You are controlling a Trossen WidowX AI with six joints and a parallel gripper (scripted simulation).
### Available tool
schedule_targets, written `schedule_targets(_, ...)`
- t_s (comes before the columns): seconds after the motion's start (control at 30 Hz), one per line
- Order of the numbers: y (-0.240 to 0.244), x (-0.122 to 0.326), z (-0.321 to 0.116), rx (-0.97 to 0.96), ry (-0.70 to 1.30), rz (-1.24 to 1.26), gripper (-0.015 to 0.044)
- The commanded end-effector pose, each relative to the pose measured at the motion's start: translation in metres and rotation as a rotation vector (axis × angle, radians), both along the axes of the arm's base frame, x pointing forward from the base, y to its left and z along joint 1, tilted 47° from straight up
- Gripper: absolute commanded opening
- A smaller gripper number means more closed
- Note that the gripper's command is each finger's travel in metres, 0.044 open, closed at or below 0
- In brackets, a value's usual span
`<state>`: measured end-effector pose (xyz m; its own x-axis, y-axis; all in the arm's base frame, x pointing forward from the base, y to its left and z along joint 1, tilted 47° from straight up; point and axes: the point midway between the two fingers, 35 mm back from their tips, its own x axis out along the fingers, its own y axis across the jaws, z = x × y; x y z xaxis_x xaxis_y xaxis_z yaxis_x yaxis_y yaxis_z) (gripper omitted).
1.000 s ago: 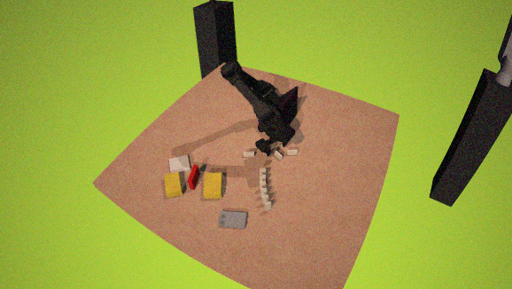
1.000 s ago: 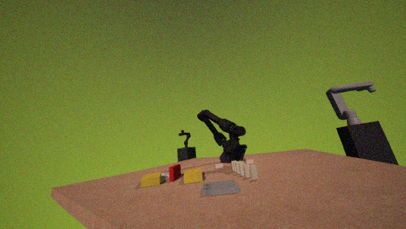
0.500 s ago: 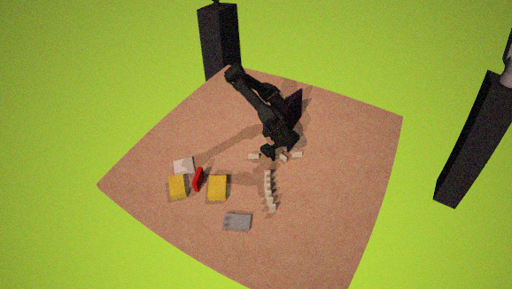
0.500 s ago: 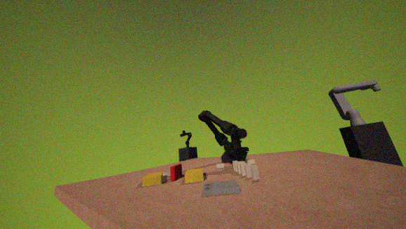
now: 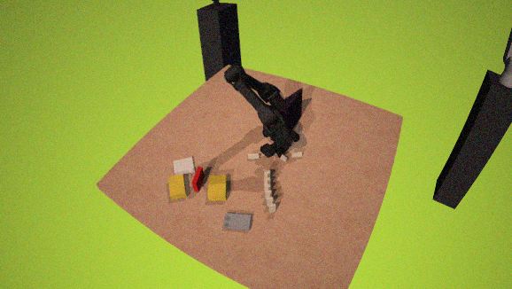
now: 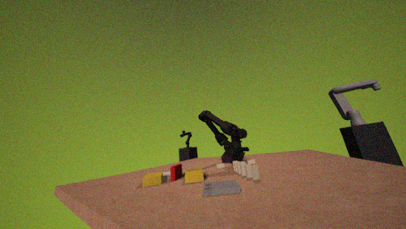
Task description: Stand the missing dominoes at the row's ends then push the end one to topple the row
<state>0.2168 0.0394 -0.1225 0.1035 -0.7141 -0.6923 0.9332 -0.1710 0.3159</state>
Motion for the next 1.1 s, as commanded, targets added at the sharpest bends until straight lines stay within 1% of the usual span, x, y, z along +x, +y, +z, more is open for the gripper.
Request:
schedule_targets(0.0,0.0,0.001,0.0,-0.002,-0.001,0.004,0.0024)
schedule_targets(0.2,0.005,0.0,0.006,-0.002,-0.001,0.004,0.0024)
schedule_targets(0.57,0.099,-0.012,0.108,0.002,0.001,0.004,0.0024)
schedule_targets(0.77,0.105,-0.011,0.115,0.002,0.011,0.014,0.0024)
schedule_targets(0.83,0.104,-0.004,0.12,-0.005,0.089,0.089,0.0024)
schedule_targets(1.07,0.09,0.035,0.147,-0.046,0.487,0.491,0.0024)
